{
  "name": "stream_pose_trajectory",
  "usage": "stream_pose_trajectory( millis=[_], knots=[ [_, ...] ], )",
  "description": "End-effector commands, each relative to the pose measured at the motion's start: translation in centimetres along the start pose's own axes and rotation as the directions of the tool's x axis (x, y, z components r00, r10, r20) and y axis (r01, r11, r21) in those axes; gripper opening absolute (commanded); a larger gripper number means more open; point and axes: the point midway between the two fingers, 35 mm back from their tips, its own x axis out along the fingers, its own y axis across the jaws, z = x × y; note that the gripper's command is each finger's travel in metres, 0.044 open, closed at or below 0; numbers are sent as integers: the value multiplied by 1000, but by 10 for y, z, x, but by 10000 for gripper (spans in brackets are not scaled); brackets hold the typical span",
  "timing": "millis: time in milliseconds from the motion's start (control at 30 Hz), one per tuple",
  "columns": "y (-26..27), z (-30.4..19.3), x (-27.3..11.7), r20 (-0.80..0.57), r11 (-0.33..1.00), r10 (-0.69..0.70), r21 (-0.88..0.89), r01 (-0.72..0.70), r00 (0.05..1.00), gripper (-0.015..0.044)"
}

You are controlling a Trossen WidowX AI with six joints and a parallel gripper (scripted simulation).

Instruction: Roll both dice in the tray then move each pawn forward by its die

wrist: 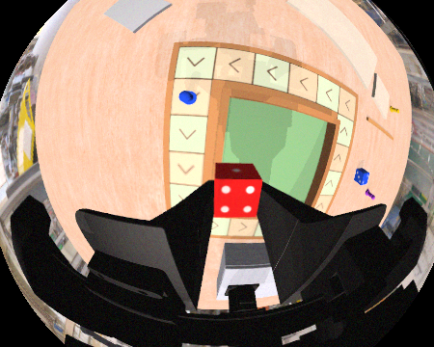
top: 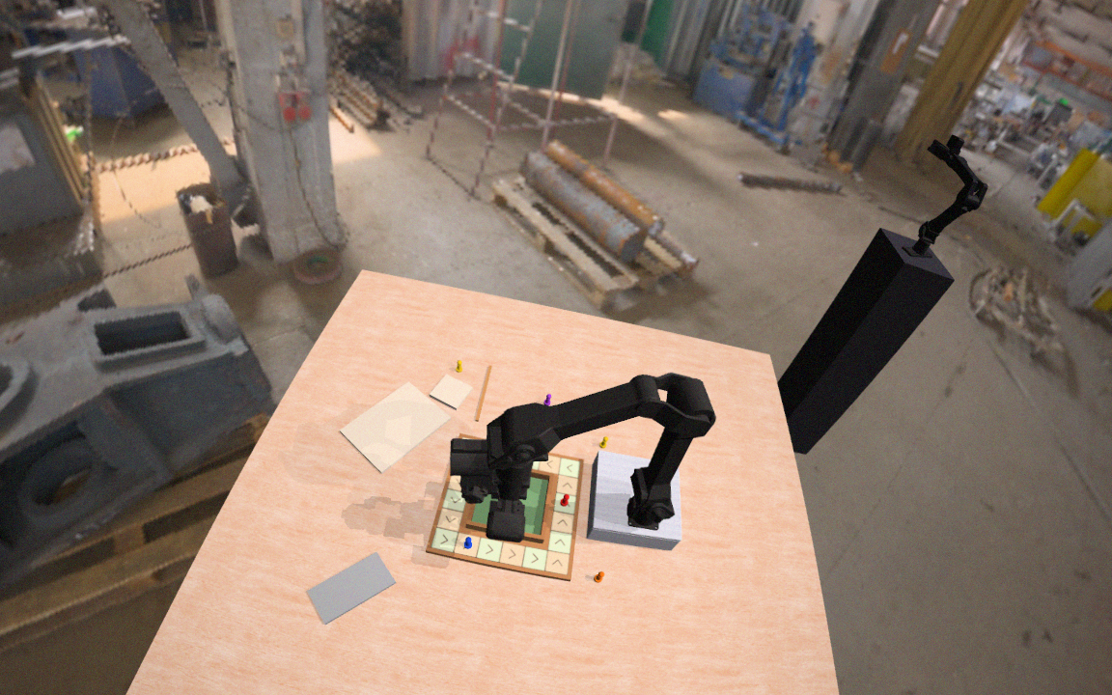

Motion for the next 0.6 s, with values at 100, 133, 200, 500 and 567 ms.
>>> stream_pose_trajectory(
  millis=[100,133,200,500,567],
  knots=[
    [-38,-6,9,2,999,-4,41,4,1000,0],
    [-43,-7,10,2,999,-4,47,4,1000,0],
    [-52,-10,12,2,998,-5,59,5,1000,0],
    [-64,-12,17,85,997,-16,72,10,996,0],
    [-63,-11,19,152,997,-22,71,11,988,0]
  ],
)
